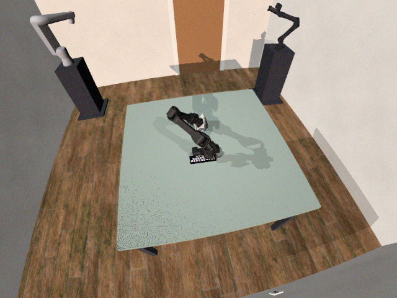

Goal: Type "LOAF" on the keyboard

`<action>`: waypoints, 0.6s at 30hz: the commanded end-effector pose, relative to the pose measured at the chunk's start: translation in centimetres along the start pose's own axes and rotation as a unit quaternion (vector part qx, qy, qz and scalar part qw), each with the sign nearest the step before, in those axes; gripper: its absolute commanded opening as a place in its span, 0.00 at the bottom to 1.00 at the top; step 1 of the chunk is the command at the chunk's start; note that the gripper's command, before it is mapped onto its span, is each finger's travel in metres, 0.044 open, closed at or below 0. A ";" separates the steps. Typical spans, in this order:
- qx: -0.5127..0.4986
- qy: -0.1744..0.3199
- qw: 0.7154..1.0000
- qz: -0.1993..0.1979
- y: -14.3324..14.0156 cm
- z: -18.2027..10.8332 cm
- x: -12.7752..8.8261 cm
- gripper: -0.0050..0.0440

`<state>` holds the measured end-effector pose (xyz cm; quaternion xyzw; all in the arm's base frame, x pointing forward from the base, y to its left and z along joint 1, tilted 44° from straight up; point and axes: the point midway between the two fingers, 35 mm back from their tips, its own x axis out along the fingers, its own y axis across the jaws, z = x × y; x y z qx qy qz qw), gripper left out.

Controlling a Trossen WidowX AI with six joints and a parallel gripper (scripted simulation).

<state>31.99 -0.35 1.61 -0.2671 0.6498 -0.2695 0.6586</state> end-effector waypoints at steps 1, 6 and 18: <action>0.002 -0.004 1.000 0.002 0.1 0.2 -0.9 0.10; 0.002 -0.004 1.000 0.002 0.1 0.1 -2.9 0.10; 0.002 -0.003 1.000 0.002 -3.5 0.1 -2.9 0.10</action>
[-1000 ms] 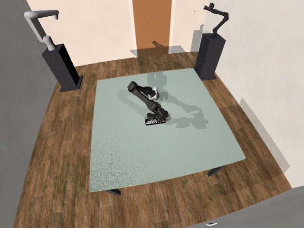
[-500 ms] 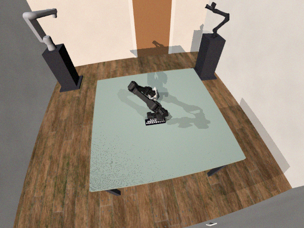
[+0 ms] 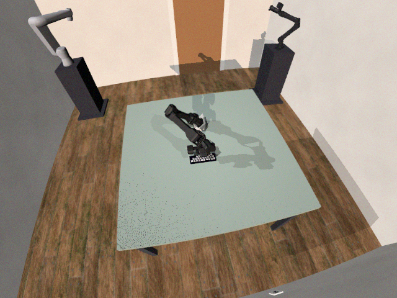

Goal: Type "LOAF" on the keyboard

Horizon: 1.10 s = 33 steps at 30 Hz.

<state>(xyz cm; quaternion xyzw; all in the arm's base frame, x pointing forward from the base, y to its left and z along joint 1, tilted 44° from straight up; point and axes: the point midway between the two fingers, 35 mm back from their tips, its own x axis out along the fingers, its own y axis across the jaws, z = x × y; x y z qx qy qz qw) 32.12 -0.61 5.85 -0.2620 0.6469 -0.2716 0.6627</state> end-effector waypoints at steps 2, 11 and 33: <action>-0.005 -0.001 1.000 -0.001 -0.3 -0.1 0.4 0.10; -0.005 -0.001 1.000 -0.001 -0.3 -0.1 1.8 0.10; -0.005 -0.001 1.000 -0.001 -0.3 -0.1 3.2 0.10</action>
